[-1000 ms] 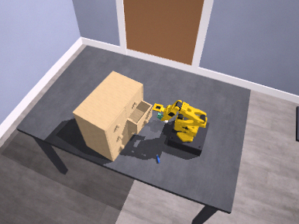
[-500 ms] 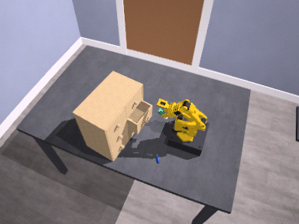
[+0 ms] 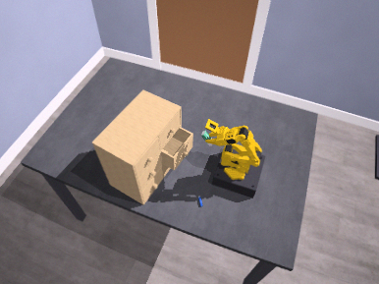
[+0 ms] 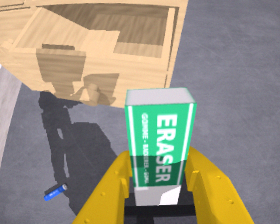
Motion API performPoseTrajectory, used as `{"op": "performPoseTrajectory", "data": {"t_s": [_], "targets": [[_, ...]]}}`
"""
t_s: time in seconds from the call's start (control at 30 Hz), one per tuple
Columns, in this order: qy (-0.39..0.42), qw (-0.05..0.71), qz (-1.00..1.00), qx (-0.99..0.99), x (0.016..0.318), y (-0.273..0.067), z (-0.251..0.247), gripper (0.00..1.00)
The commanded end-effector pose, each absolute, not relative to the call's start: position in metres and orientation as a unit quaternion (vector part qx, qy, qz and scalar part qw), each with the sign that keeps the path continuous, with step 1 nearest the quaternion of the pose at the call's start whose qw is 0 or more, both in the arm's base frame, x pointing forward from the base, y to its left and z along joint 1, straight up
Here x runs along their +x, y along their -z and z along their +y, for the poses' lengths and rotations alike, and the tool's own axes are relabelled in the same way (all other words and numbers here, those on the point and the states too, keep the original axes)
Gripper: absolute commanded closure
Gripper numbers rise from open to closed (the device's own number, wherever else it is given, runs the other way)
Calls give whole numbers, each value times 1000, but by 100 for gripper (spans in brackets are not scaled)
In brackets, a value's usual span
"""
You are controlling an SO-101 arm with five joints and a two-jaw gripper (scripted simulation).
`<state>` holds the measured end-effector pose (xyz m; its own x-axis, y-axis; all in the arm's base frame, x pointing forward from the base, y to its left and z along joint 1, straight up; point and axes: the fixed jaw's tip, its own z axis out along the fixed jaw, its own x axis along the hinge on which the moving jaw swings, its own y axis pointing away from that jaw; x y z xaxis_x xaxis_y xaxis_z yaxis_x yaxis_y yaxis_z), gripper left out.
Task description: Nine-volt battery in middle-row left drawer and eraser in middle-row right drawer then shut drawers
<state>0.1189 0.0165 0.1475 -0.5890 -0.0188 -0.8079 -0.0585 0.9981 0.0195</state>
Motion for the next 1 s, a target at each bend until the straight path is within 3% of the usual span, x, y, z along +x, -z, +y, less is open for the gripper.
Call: {"op": "performPoseTrajectory", "data": {"t_s": [0.0,0.2,0.97], "targets": [[-25,498,866,-30,119,-166,18,100],[-27,556,830,-30,118,-191,18,100],[-25,573,819,-30,137,-191,19,100]]}}
